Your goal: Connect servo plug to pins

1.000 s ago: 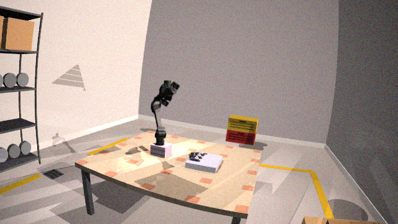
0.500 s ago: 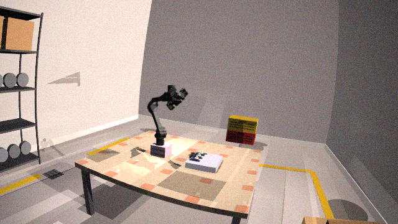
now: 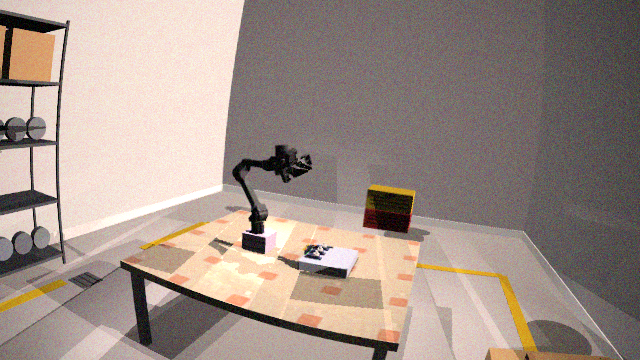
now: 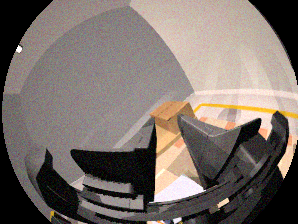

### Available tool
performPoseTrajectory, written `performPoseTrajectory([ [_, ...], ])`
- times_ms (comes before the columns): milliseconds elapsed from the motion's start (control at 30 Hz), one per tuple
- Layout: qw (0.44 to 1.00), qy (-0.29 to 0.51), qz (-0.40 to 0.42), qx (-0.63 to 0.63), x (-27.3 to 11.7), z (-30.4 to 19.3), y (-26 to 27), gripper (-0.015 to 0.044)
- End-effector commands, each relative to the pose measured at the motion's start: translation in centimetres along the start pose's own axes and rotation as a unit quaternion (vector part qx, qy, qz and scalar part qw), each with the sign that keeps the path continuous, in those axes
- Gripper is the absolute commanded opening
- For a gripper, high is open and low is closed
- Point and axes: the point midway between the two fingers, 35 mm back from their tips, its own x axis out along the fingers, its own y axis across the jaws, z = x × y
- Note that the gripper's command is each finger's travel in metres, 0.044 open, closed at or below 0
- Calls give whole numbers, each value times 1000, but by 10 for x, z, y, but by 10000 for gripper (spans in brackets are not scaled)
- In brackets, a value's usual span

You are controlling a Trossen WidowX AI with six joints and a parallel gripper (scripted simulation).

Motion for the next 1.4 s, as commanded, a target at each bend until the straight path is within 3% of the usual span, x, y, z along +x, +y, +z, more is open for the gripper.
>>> performPoseTrajectory([
  [0, 999, 14, 27, -33, 2, -16, 10, 115],
  [633, 962, 59, 173, -201, -5, -101, 70, 115],
  [1000, 931, 230, 175, -223, 23, -173, 85, 115],
  [1367, 864, 401, 167, -255, 29, -255, 95, 115],
])
